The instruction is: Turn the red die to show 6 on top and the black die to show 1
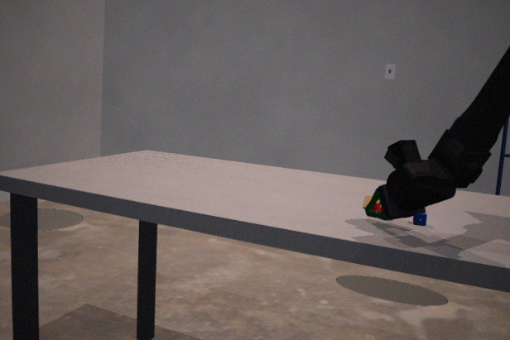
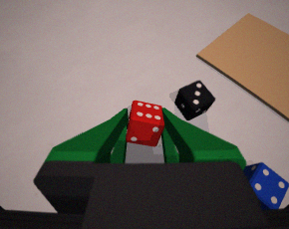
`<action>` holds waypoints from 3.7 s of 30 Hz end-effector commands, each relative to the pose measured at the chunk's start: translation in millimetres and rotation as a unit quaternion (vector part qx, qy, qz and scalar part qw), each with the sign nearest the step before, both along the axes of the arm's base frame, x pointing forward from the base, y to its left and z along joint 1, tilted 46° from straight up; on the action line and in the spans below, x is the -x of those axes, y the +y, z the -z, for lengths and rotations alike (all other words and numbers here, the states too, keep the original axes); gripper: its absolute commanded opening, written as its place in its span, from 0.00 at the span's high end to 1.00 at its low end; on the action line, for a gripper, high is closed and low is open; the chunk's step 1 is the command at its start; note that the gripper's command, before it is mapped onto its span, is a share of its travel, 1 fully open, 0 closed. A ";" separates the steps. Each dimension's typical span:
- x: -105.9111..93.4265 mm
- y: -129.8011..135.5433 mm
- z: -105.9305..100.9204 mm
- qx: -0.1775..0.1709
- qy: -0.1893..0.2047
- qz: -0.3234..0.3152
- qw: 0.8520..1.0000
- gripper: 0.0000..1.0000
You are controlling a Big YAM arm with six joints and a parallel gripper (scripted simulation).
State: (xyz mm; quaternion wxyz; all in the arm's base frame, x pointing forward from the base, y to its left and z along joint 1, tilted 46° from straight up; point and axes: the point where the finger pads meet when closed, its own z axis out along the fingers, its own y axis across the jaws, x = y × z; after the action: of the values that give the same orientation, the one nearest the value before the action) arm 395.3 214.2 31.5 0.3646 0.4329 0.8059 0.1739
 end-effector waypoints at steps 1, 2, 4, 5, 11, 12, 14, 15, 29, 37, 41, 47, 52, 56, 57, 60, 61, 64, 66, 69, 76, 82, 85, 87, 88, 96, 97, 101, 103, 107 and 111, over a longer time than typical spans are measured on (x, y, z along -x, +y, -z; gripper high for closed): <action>-7.3 -2.7 -10.8 -0.014 -0.013 0.013 1.000 0.80; -7.3 -2.7 -10.8 -0.014 -0.013 0.013 1.000 0.80; -7.3 -2.7 -10.8 -0.013 -0.013 0.013 1.000 0.80; -7.3 -2.7 -10.8 -0.013 -0.013 0.013 1.000 0.80; -7.3 -2.7 -10.8 -0.013 -0.013 0.013 1.000 0.80; -7.3 -2.7 -10.8 -0.013 -0.013 0.013 1.000 0.80; -7.3 -2.7 -10.8 -0.013 -0.013 0.013 1.000 0.80; -7.3 -2.7 -10.8 -0.013 -0.013 0.013 1.000 0.80; -3.9 8.9 -2.6 -0.010 -0.010 0.003 1.000 0.80; -4.3 11.3 -9.1 -0.017 -0.018 0.003 1.000 0.80; -5.1 8.7 5.0 -0.008 -0.007 0.008 1.000 0.80; -4.8 13.0 -0.6 -0.013 -0.013 0.005 1.000 0.80; -4.6 10.2 1.5 -0.011 -0.010 0.007 1.000 0.80; -4.8 8.8 0.3 -0.009 -0.012 0.009 1.000 0.80; -4.8 8.8 0.3 -0.009 -0.012 0.009 1.000 0.80; -4.8 8.8 0.3 -0.009 -0.012 0.009 1.000 0.80; -4.8 8.8 0.3 -0.009 -0.012 0.009 1.000 0.80; -4.8 8.8 0.3 -0.009 -0.012 0.009 1.000 0.80; -4.8 8.8 0.3 -0.009 -0.012 0.009 1.000 0.80; -4.8 8.8 0.3 -0.009 -0.012 0.009 1.000 0.80; -4.8 8.5 0.1 -0.008 -0.013 0.009 1.000 0.80; -4.8 8.5 0.1 -0.008 -0.013 0.009 1.000 0.80; -4.8 8.5 0.1 -0.008 -0.013 0.009 1.000 0.80; -4.8 8.5 0.1 -0.008 -0.013 0.009 1.000 0.80; -4.9 8.4 0.1 -0.008 -0.013 0.009 1.000 0.80; -4.4 9.7 2.4 -0.007 -0.012 0.008 1.000 0.80; -4.3 10.0 2.8 -0.007 -0.011 0.008 1.000 0.80; -5.2 10.4 1.5 -0.008 -0.013 0.008 1.000 0.80; -5.4 10.4 1.2 -0.009 -0.014 0.008 1.000 0.80; -5.0 10.3 2.0 -0.007 -0.013 0.008 1.000 0.80; -5.4 10.3 1.3 -0.008 -0.013 0.008 1.000 0.80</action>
State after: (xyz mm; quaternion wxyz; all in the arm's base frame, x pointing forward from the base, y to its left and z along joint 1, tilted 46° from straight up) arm 396.5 219.8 25.0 0.3692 0.4340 0.8037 0.1715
